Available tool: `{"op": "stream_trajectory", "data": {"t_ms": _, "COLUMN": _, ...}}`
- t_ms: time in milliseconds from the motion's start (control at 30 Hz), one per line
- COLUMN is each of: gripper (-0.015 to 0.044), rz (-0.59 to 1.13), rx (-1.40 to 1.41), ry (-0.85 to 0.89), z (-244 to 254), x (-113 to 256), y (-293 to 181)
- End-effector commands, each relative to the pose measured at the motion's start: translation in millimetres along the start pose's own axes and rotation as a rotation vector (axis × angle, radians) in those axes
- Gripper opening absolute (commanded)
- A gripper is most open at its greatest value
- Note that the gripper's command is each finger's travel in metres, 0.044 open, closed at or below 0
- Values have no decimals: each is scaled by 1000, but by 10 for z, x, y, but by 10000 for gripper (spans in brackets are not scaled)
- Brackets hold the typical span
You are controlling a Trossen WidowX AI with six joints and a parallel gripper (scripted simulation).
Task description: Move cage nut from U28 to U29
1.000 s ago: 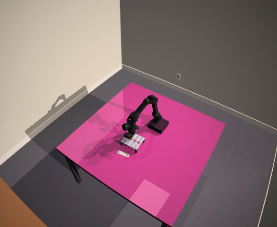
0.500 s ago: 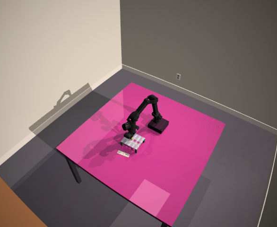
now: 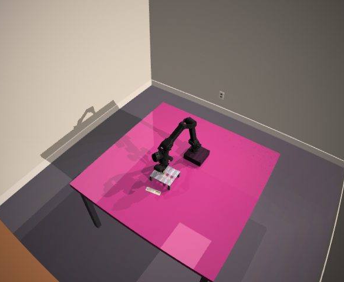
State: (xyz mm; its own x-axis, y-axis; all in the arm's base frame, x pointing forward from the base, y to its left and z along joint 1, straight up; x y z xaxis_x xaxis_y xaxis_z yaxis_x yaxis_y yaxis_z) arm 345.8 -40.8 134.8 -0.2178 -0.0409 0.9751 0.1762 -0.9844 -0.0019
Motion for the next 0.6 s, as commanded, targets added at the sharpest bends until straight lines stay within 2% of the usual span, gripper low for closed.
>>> {"op": "stream_trajectory", "data": {"t_ms": 0, "gripper": 36, "rz": 3, "rx": 5, "ry": 2, "z": -4, "x": -5, "y": -2}}
{"op": "stream_trajectory", "data": {"t_ms": 567, "gripper": 36, "rz": 3, "rx": 5, "ry": 21, "z": -28, "x": -8, "y": -2}}
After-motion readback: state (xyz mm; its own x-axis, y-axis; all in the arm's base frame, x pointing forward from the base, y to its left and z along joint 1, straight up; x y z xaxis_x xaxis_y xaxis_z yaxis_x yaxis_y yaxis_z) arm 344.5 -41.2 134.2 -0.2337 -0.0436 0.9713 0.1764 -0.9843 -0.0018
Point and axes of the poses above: the point midway between the two fingers, 35 mm back from their tips, its own x axis back along the fingers, its own z axis across the jaws, y = z × x, the point moved 7 cm from there along x, back along the fingers
